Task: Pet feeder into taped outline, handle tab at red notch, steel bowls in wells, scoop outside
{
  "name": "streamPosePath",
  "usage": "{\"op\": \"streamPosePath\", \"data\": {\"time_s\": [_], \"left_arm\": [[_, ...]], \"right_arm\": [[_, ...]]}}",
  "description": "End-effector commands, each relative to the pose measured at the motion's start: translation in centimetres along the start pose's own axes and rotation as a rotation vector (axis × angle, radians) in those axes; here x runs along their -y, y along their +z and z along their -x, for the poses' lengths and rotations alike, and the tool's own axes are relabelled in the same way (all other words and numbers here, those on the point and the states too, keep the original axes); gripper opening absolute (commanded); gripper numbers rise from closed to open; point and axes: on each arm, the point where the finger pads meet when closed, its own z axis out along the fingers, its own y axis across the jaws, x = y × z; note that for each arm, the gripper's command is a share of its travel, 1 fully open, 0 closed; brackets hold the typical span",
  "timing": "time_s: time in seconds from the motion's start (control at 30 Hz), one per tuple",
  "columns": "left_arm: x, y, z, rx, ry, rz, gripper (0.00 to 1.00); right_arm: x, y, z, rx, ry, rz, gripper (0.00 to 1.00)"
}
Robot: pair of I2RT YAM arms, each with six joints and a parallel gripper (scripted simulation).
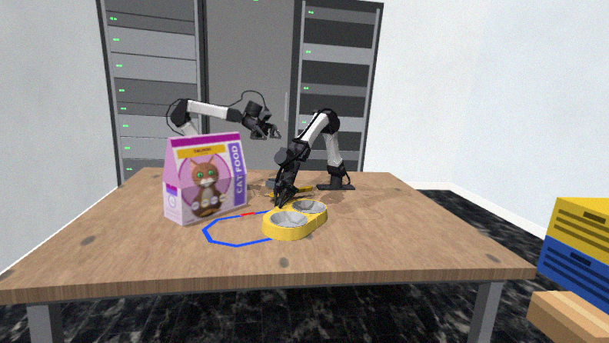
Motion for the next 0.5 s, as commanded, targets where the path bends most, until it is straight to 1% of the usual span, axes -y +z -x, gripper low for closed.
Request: {"op": "streamPosePath", "data": {"time_s": [0.0, 0.03, 0.13, 0.17, 0.27, 0.33, 0.43, 0.47], "left_arm": [[3.5, 1.4, 0.2, -0.026, 0.121, -0.113, 0.10], [3.3, 1.5, 0.8, -0.006, 0.103, -0.098, 0.10], [4.5, 1.8, 0.7, -0.027, 0.167, -0.144, 0.10], [4.3, 1.9, 1.3, -0.006, 0.148, -0.127, 0.10], [5.4, 2.1, 1.2, -0.027, 0.212, -0.173, 0.10], [5.4, 2.1, 1.2, -0.027, 0.212, -0.173, 0.10], [6.3, 2.5, 1.7, -0.027, 0.254, -0.201, 0.10], [6.1, 2.6, 2.3, -0.006, 0.235, -0.184, 0.10]], "right_arm": [[0.0, -0.1, 0.4, 0.008, 0.010, 0.001, 1.00], [0.0, -0.1, 0.4, 0.008, 0.010, 0.001, 1.00], [0.0, -0.1, 0.4, 0.008, 0.010, 0.001, 1.00], [0.0, -0.1, 0.4, 0.008, 0.010, 0.001, 1.00], [0.0, -0.1, 0.4, 0.008, 0.010, 0.001, 1.00], [0.0, -0.1, 0.4, 0.008, 0.010, 0.001, 1.00], [0.0, -0.1, 0.4, 0.008, 0.010, 0.001, 1.00], [0.0, -0.1, 0.4, 0.008, 0.010, 0.001, 1.00]]}}
